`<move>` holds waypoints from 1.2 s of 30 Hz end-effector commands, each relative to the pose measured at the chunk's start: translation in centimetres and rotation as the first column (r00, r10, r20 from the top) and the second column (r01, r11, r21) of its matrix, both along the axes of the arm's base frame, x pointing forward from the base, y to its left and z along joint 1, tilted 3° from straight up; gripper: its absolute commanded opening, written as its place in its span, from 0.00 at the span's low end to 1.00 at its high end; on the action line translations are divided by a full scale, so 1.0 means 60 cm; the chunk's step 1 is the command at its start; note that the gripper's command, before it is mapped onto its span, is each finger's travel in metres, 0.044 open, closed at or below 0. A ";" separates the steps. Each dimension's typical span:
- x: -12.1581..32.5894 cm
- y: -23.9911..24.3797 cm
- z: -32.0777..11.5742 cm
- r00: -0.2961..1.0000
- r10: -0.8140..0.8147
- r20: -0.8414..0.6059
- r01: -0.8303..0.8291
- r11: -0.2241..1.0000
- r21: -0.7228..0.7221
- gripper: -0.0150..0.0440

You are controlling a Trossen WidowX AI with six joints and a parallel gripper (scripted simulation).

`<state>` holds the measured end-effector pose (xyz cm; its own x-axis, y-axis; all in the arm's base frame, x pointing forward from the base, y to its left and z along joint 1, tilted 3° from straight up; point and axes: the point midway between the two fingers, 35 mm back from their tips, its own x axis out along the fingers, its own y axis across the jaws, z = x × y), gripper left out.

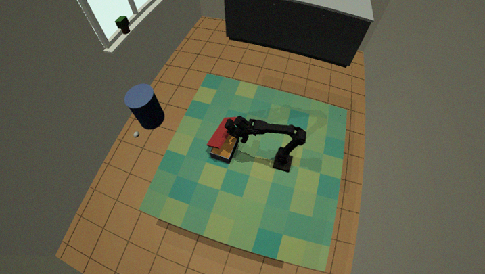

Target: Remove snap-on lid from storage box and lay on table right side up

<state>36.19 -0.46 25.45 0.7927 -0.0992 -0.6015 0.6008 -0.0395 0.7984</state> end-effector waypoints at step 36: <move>-0.027 -0.124 0.011 1.000 0.007 0.017 -0.007 1.000 -0.010 0.25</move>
<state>34.58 -7.47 25.87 0.7981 -0.1024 -0.5937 0.5934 -0.0366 0.8041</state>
